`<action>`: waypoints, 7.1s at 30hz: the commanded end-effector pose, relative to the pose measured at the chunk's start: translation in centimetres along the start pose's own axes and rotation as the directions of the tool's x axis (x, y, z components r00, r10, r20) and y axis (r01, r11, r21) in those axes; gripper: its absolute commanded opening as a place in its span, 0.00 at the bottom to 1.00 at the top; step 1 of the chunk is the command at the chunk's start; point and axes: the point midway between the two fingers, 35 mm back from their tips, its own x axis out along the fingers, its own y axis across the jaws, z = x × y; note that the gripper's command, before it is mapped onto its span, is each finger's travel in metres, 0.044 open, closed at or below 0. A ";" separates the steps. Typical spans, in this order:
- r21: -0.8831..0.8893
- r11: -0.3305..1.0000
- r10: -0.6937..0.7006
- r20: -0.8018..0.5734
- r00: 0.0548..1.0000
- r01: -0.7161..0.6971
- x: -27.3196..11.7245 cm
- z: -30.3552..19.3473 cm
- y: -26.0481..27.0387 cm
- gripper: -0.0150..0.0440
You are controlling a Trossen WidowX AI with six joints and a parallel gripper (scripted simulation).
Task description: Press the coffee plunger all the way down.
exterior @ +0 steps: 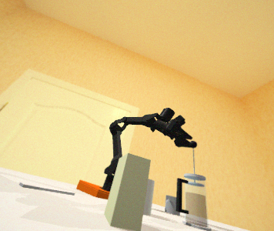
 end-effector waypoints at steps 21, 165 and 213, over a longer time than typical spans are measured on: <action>0.003 1.000 -0.005 0.000 1.000 0.005 0.6 -0.1 -0.1 0.47; 0.004 1.000 -0.004 0.002 1.000 0.004 8.2 -6.3 0.1 0.47; 0.004 1.000 -0.006 0.000 1.000 0.006 1.1 -0.9 -0.1 1.00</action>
